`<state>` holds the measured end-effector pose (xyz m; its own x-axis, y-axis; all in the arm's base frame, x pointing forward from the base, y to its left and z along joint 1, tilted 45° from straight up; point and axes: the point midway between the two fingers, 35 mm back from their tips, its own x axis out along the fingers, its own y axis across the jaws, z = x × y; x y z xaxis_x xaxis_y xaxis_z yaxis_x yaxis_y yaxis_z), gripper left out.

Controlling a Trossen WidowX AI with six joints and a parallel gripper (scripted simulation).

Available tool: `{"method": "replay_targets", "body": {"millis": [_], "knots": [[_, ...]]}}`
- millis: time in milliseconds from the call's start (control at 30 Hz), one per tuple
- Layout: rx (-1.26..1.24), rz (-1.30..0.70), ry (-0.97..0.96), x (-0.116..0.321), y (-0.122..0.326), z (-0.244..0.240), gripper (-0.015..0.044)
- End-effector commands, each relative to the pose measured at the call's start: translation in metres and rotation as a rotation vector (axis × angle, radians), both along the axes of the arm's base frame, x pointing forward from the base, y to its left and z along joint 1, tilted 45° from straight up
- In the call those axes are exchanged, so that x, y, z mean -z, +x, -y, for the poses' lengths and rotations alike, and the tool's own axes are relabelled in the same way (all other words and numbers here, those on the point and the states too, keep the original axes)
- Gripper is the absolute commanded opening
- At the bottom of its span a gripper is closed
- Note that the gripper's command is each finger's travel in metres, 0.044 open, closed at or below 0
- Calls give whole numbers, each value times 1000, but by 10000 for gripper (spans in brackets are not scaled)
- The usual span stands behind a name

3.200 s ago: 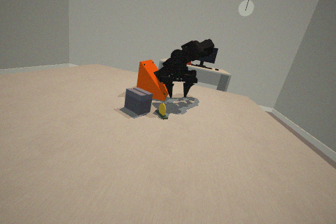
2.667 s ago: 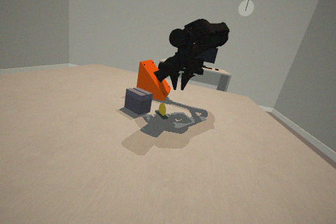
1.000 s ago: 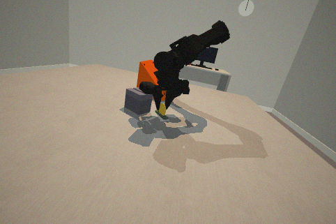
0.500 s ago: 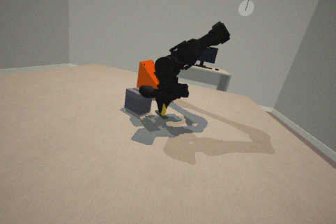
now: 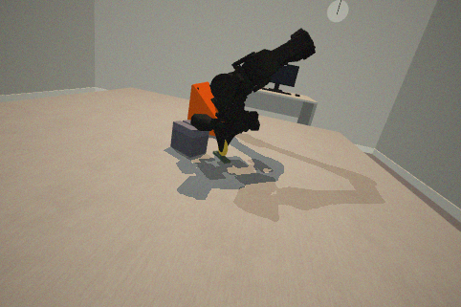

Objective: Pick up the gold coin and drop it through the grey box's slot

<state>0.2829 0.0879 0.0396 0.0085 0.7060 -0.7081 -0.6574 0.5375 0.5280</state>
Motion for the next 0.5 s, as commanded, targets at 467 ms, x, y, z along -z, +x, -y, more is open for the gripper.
{"method": "replay_targets", "body": {"millis": [467], "knots": [[0,7,-7,-30,4,32,0]]}}
